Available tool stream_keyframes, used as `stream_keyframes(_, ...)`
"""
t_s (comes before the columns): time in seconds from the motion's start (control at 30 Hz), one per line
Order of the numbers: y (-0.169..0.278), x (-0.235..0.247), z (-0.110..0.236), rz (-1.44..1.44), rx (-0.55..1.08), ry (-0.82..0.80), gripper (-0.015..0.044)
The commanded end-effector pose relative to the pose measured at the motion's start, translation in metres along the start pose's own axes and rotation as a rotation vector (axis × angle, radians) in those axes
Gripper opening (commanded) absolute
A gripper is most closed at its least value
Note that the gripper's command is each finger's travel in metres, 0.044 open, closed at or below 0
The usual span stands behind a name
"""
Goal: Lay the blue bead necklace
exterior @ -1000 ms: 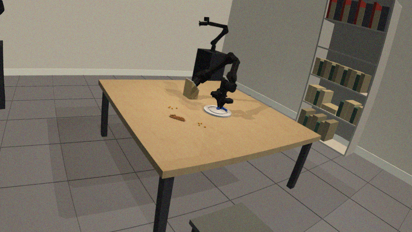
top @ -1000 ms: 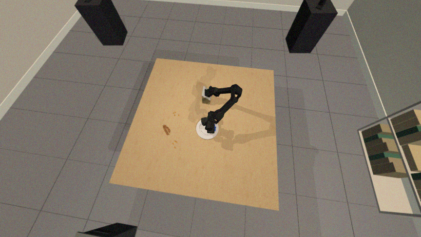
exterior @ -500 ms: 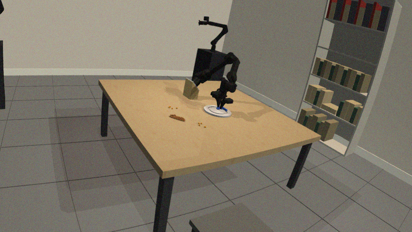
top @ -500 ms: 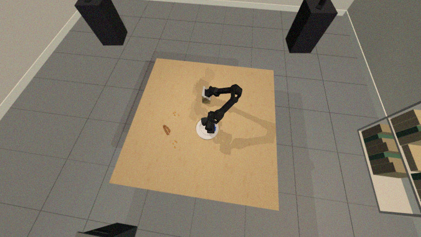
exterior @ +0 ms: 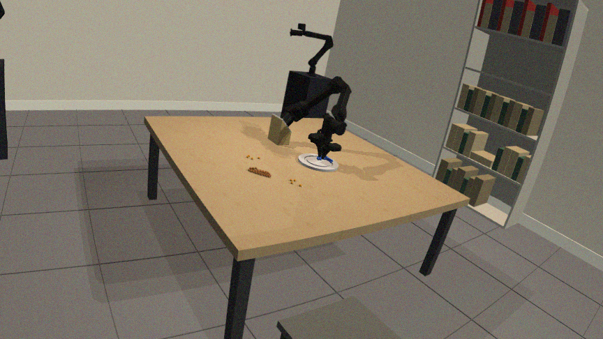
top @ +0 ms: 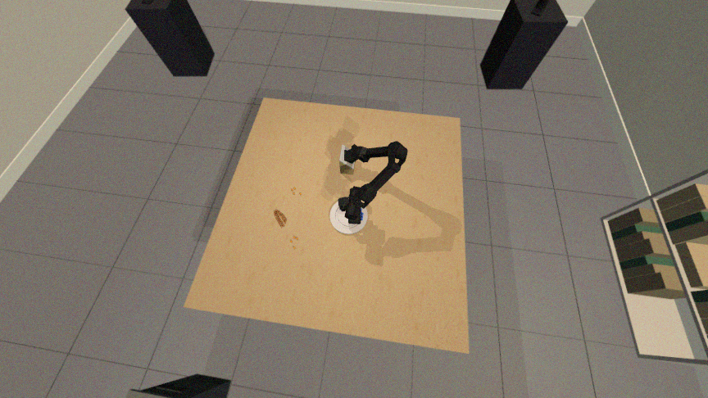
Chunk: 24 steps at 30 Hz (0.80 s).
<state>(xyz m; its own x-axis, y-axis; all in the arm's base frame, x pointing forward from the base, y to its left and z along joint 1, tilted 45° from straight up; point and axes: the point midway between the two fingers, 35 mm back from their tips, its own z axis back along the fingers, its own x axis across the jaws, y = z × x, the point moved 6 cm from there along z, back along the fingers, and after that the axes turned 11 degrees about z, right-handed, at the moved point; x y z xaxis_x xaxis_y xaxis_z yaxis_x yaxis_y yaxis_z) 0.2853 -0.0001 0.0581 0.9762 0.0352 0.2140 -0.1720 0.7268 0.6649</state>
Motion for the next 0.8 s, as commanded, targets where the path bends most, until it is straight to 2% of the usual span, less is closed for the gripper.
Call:
stream_keyframes(0.0,0.0000,0.0004,0.0000,0.002,0.000,-0.001,0.0000)
stream_keyframes(0.77,0.0001,-0.0009,0.0075,-0.004,0.003,0.001,0.0000)
